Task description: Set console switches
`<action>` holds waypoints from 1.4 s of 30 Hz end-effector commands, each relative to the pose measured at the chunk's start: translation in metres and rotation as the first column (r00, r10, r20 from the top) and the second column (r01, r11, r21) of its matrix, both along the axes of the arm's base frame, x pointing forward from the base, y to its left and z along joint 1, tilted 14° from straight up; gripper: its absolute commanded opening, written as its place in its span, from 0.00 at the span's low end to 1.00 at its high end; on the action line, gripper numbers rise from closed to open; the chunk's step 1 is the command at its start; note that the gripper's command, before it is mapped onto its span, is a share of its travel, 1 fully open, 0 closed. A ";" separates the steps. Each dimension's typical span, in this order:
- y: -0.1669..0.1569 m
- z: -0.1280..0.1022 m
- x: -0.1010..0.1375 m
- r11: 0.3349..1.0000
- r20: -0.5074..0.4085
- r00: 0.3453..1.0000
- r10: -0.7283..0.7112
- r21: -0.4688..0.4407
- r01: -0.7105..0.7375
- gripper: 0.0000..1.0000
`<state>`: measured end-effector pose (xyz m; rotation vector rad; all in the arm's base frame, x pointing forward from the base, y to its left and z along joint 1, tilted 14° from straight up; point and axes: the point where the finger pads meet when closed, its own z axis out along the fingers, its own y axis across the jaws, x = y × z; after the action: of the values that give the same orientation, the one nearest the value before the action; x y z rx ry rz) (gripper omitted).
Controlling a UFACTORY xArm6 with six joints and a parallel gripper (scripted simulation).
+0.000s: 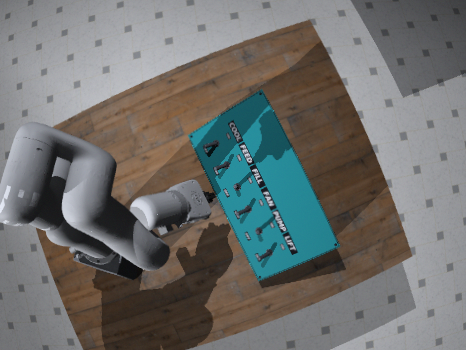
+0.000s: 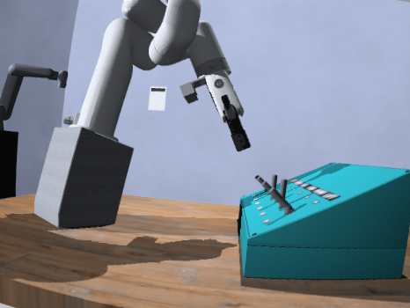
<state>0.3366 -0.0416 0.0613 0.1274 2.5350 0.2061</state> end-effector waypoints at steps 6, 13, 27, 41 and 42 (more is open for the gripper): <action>-0.003 0.021 -0.011 1.000 -0.016 1.000 0.013 0.020 -0.013 0.00; -0.004 0.026 -0.015 1.000 -0.016 1.000 0.013 0.020 -0.012 0.00; -0.004 0.026 -0.015 1.000 -0.016 1.000 0.013 0.020 -0.012 1.00; -0.004 0.026 -0.015 1.000 -0.016 1.000 0.013 0.020 -0.012 1.00; -0.004 0.026 -0.015 1.000 -0.016 1.000 0.013 0.020 -0.012 1.00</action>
<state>0.3208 -0.0452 0.0869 0.1218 2.5533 0.2371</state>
